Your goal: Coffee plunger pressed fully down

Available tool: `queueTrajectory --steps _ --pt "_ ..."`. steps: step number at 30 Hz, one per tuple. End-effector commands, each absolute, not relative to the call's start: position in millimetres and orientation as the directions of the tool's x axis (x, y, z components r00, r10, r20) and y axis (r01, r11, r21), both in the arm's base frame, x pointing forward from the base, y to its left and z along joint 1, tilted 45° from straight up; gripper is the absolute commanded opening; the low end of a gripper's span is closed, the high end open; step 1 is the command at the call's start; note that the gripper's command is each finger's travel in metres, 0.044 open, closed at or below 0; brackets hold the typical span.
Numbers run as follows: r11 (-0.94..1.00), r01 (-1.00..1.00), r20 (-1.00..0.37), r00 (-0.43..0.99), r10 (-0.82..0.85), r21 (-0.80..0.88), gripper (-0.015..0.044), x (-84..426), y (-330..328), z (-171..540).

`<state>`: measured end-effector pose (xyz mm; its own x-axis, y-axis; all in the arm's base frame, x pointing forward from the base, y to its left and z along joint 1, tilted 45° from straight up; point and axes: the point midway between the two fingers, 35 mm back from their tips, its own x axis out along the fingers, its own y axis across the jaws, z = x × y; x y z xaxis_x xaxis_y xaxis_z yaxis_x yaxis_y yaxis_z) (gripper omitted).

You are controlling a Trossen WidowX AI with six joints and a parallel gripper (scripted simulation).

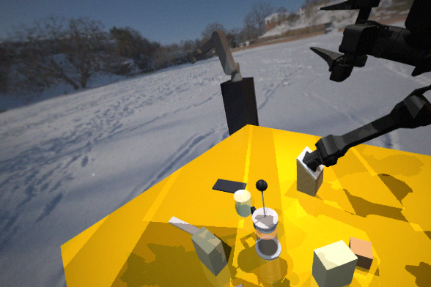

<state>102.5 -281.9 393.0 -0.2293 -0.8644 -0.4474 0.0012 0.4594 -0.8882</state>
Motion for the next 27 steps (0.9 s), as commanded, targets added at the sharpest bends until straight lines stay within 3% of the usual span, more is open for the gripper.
queueTrajectory --steps 1,4,8,15,19,24,27 --pt "0.464 0.008 -0.454 -0.221 -0.863 -0.886 0.0426 104 -283 391" --pt "0.507 0.070 -0.512 -0.147 -0.847 -0.859 0.0440 119 -289 371" --pt "0.638 0.213 -0.643 0.057 -0.764 -0.740 0.0440 156 -298 320" --pt "0.889 0.383 -0.763 0.487 -0.426 -0.252 0.0440 219 -283 228" --pt "0.925 0.354 -0.693 0.702 -0.166 0.137 0.0440 242 -257 190" --pt "0.782 0.185 -0.449 0.883 0.133 0.595 0.0440 249 -217 166" --pt "0.707 0.116 -0.356 0.912 0.201 0.698 0.0440 244 -206 163"
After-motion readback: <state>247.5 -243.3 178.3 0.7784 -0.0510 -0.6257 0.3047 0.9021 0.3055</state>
